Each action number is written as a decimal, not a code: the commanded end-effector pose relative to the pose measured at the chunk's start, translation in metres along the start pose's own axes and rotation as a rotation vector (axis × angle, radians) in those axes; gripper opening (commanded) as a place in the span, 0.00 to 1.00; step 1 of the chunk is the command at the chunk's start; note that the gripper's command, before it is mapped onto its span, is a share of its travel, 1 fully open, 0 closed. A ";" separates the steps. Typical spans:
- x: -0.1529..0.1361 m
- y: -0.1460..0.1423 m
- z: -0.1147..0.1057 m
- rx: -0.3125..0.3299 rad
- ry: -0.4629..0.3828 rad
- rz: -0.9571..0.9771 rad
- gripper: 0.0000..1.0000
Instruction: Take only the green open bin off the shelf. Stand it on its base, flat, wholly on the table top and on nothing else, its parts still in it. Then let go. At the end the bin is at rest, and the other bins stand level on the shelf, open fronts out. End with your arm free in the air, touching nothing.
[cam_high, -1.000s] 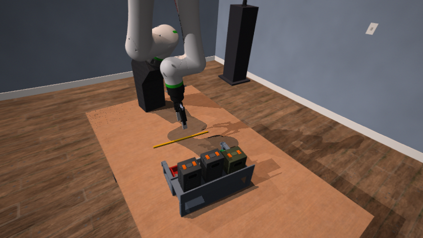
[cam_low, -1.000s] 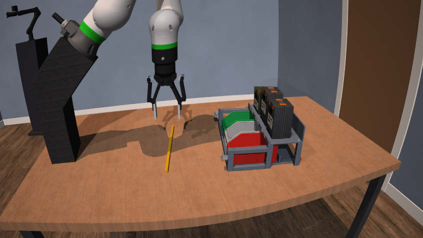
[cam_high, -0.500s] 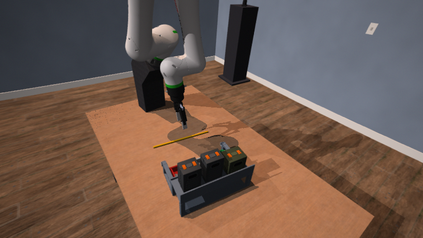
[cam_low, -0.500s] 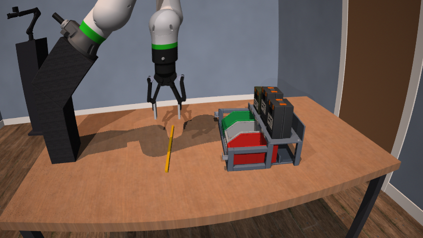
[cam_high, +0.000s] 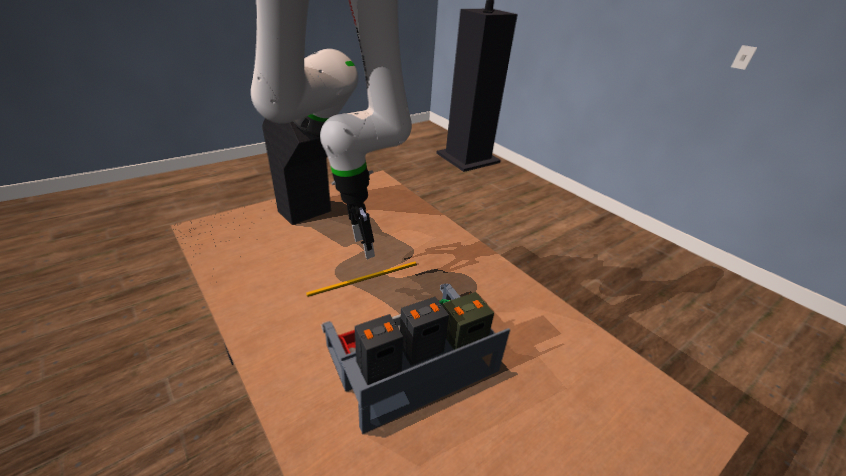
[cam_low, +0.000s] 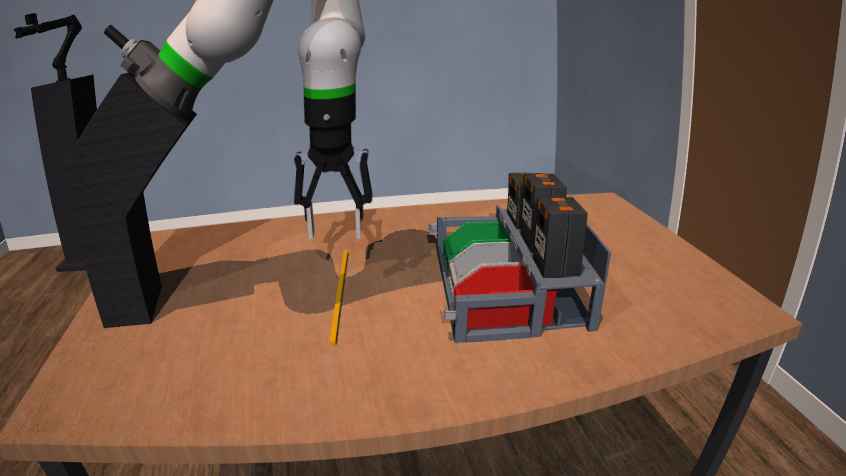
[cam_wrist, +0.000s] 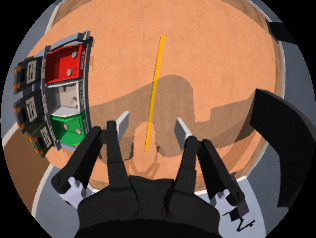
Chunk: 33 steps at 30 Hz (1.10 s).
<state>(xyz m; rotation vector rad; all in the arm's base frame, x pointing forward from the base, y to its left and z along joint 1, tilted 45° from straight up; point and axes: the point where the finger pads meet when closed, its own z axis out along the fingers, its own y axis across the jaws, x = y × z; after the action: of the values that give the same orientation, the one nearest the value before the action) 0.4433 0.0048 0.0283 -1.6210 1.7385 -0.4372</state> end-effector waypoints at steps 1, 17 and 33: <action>-0.001 0.000 0.000 0.011 0.142 0.000 0.57; -0.001 0.000 0.000 0.011 0.142 0.000 0.57; -0.001 0.000 0.000 0.011 0.142 0.000 0.57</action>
<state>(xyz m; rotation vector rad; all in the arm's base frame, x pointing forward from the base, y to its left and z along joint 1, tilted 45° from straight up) 0.4433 0.0047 0.0283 -1.6250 1.7425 -0.4330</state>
